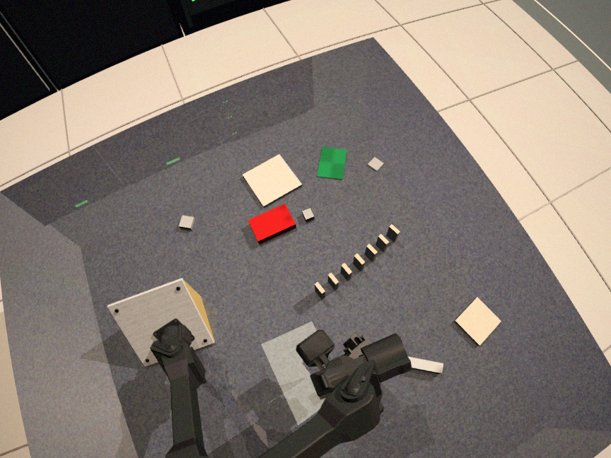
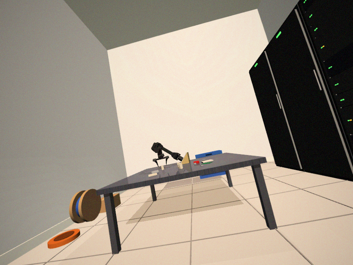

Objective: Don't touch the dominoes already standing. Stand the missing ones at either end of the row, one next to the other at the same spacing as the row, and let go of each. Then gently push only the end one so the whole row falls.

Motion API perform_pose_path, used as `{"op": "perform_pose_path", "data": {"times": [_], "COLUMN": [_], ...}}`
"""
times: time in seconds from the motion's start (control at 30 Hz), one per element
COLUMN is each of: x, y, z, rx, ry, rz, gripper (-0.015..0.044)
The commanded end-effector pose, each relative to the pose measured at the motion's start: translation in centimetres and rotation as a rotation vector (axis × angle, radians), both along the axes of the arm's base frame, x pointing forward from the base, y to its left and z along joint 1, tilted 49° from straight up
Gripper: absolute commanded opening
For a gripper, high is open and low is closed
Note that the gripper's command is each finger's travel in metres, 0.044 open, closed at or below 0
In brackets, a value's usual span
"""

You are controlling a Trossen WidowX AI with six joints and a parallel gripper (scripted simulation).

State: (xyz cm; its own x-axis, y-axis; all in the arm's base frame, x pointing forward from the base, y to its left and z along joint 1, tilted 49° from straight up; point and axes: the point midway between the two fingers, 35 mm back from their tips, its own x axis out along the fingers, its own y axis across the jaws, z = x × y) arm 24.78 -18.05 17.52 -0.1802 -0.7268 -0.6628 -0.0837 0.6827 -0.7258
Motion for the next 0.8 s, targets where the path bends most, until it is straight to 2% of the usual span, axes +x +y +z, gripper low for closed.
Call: {"op": "perform_pose_path", "data": {"times": [0.0,0.3,0.7,0.77], "x": [-0.13,-0.38,-0.38,-0.38], "y": [-0.44,-1.36,-1.36,-1.36], "z": [-0.21,-0.99,-0.99,-0.99], "rx": [-0.007,-0.009,-0.009,-0.009], "ry": [-0.002,-0.002,-0.002,-0.002], "rz": [0.006,0.006,0.006,0.006], "gripper": [0.0440,0.0440,0.0125,0.0107]}}
